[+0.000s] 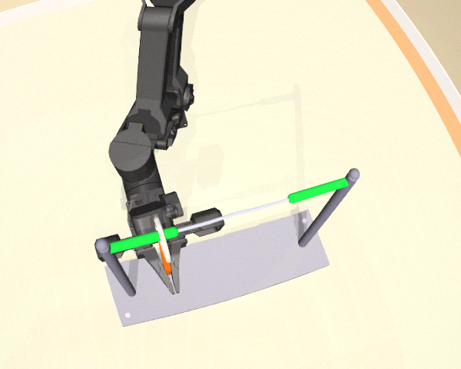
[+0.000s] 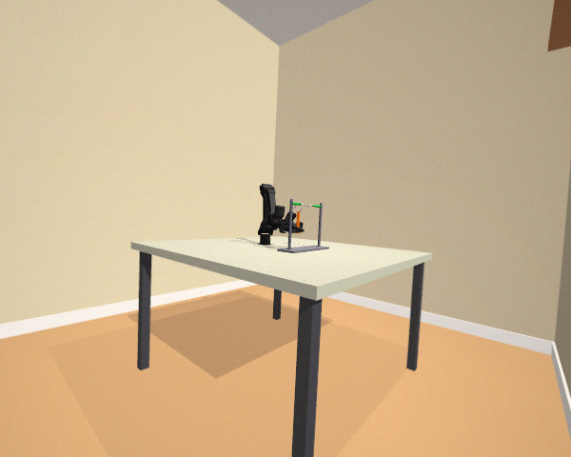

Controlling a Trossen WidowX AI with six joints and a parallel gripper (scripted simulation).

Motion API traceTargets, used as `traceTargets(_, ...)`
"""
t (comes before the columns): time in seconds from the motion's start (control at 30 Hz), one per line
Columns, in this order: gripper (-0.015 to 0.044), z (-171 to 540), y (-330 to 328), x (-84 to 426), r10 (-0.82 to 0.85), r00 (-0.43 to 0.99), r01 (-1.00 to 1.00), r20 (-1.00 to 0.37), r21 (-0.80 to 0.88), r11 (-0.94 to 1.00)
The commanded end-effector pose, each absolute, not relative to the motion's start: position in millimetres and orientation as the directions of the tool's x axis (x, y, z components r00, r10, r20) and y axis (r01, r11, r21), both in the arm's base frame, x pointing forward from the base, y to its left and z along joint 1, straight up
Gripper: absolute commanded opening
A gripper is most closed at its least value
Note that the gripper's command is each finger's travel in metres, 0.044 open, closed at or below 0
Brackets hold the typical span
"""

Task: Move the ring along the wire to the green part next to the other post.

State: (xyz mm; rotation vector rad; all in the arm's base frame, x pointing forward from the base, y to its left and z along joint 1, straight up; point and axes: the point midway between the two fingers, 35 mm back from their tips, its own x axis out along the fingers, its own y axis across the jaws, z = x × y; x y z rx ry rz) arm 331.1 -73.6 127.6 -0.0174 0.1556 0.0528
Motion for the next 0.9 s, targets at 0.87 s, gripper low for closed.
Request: traceTargets(0.87,-0.015,143,-72,331,0.051,0.987,-0.054,-0.155,-0.014,0.998)
